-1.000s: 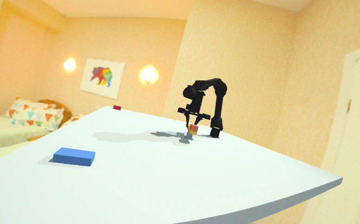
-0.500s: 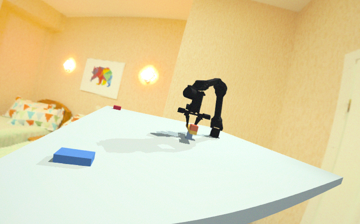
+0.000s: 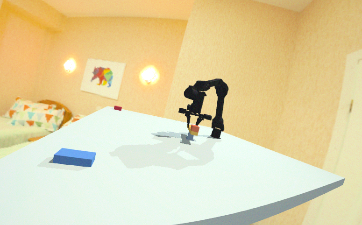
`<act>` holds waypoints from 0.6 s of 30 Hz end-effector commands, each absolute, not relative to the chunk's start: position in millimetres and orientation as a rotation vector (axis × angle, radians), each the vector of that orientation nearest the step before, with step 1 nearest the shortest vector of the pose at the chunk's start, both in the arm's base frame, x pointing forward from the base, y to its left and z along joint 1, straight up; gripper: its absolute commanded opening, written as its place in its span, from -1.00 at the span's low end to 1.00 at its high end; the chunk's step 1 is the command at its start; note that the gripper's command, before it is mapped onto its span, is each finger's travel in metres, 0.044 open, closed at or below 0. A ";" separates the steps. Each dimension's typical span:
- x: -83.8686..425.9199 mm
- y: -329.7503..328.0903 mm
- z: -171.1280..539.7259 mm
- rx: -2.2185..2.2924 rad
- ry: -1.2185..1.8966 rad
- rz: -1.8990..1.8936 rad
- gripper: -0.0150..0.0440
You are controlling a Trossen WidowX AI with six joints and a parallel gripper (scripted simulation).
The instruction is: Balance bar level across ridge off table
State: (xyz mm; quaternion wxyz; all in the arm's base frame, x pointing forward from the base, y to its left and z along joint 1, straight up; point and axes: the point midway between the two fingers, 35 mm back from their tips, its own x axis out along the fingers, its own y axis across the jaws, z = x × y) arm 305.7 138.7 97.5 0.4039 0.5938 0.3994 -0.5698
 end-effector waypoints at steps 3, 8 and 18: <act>305.8 138.7 97.5 1.500 1.009 -1.439 0.09; 305.8 138.7 97.5 1.500 1.009 -1.439 0.09; 305.8 138.7 97.5 1.500 1.009 -1.439 0.14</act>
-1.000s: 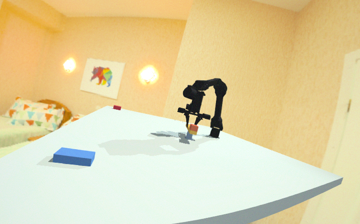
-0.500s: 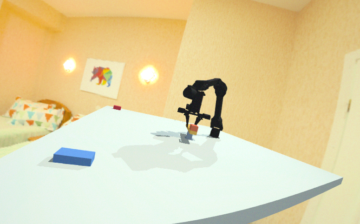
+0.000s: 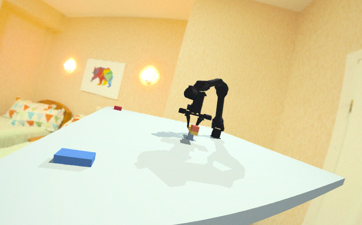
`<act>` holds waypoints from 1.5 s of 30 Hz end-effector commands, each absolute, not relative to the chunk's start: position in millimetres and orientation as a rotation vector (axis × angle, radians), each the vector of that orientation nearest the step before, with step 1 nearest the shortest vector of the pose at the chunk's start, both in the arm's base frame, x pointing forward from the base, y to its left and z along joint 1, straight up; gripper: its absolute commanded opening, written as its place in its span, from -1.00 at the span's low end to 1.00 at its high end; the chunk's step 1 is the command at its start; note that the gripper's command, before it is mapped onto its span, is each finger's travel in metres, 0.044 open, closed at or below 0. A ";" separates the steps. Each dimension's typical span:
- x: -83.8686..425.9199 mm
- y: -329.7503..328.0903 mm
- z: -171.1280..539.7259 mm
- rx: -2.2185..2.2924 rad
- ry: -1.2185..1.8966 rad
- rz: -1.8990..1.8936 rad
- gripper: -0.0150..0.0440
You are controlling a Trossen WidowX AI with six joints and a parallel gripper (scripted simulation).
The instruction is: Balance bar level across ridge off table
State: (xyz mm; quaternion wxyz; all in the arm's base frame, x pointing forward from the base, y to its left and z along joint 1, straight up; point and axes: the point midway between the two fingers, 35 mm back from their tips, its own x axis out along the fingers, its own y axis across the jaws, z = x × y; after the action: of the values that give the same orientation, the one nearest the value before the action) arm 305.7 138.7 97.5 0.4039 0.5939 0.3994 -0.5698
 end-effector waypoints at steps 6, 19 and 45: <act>305.8 138.7 97.5 1.500 1.009 -1.439 0.49; 309.0 140.1 141.4 1.500 1.008 -1.438 1.00; 302.9 137.3 197.5 1.500 1.008 -1.439 1.00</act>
State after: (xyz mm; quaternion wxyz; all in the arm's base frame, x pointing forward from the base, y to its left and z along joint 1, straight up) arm 303.3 137.6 197.9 0.4042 0.5954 0.3992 -0.5682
